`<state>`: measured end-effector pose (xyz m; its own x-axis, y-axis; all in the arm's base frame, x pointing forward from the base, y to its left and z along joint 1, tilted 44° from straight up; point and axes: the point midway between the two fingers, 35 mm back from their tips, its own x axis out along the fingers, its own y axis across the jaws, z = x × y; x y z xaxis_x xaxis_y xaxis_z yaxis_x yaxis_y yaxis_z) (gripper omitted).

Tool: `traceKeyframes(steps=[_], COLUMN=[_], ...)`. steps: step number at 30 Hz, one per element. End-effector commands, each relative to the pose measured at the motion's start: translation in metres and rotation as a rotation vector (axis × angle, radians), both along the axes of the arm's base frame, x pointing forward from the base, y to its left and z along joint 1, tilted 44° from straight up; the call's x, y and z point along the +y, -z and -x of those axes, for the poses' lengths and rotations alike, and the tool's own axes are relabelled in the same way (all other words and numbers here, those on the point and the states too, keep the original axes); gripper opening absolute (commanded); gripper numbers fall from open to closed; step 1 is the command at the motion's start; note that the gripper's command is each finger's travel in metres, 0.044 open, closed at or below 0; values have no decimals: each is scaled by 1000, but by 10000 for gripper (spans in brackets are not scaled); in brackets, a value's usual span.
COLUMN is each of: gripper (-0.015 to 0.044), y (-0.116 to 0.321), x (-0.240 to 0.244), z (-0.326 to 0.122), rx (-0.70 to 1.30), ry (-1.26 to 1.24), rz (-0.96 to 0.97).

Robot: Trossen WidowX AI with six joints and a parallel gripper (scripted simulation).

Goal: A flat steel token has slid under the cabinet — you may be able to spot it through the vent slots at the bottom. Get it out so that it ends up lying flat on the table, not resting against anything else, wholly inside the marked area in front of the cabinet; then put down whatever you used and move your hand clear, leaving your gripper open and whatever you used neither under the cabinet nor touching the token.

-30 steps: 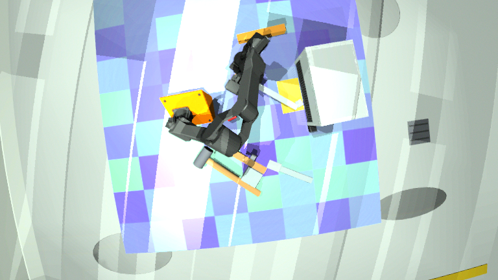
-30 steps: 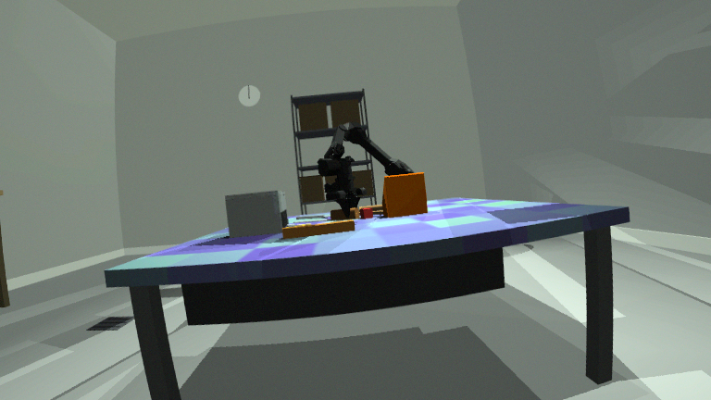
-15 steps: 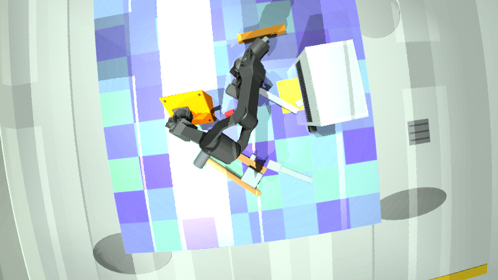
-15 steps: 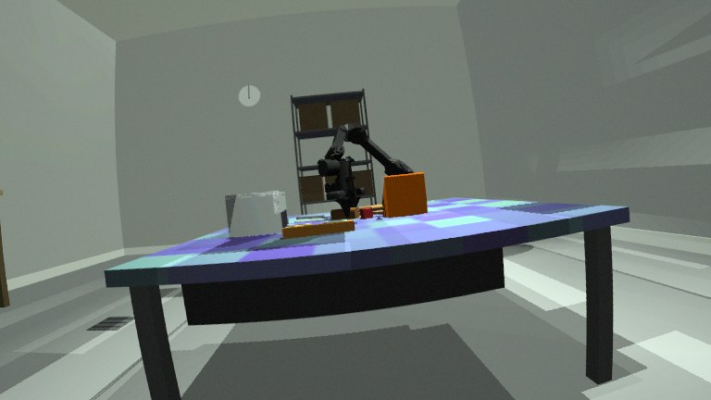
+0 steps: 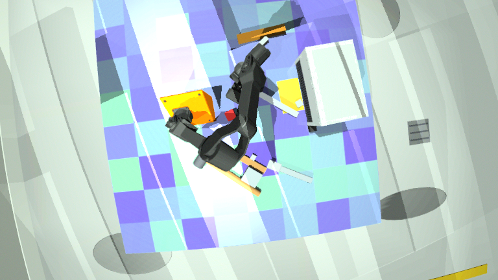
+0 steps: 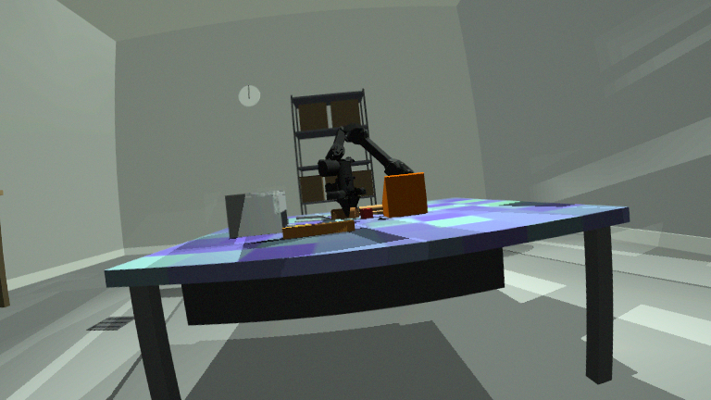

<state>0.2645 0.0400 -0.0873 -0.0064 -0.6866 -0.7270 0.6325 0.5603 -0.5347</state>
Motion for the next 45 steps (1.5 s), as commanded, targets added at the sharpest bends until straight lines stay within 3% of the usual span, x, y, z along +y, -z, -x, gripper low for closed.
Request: traceKeyframes(steps=[1, 45], gripper=[0, 0], y=[-6, -39], x=[-1, -36], z=[-3, 1], rx=[-16, -15], ry=[-17, -17], rz=[6, 8])
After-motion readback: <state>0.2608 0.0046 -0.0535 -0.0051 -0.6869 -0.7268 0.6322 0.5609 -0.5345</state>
